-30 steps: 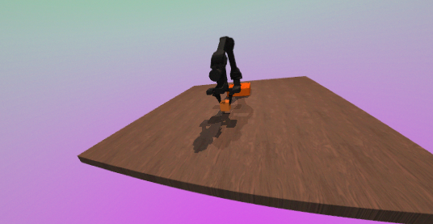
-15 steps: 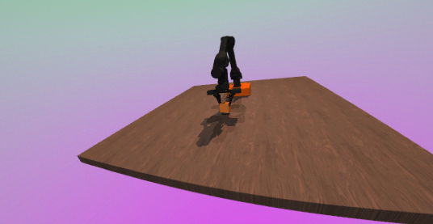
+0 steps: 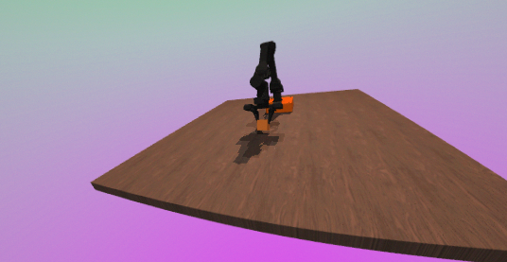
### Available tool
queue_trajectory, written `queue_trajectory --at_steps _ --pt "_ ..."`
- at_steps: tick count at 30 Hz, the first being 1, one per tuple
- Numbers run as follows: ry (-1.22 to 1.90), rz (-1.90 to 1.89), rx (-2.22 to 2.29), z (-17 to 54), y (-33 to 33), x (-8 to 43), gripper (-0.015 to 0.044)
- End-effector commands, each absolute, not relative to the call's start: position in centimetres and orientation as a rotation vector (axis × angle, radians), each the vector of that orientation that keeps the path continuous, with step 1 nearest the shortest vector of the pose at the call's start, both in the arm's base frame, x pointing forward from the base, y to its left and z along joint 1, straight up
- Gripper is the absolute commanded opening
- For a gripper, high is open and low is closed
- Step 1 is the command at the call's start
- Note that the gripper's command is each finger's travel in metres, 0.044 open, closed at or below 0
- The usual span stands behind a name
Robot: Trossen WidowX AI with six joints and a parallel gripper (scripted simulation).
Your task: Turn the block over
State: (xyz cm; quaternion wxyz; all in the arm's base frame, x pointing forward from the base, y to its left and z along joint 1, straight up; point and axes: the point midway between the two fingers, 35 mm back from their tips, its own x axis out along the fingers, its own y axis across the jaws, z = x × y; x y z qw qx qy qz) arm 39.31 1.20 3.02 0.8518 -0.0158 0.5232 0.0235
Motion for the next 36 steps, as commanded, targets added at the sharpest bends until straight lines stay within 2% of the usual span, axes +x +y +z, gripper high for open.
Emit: queue_trajectory --at_steps 1,36 --pt "1.042 0.055 -0.033 3.5 1.2 39.2 0.0000" --pt "0.586 0.059 -0.018 0.1 1.2 39.7 0.0000"
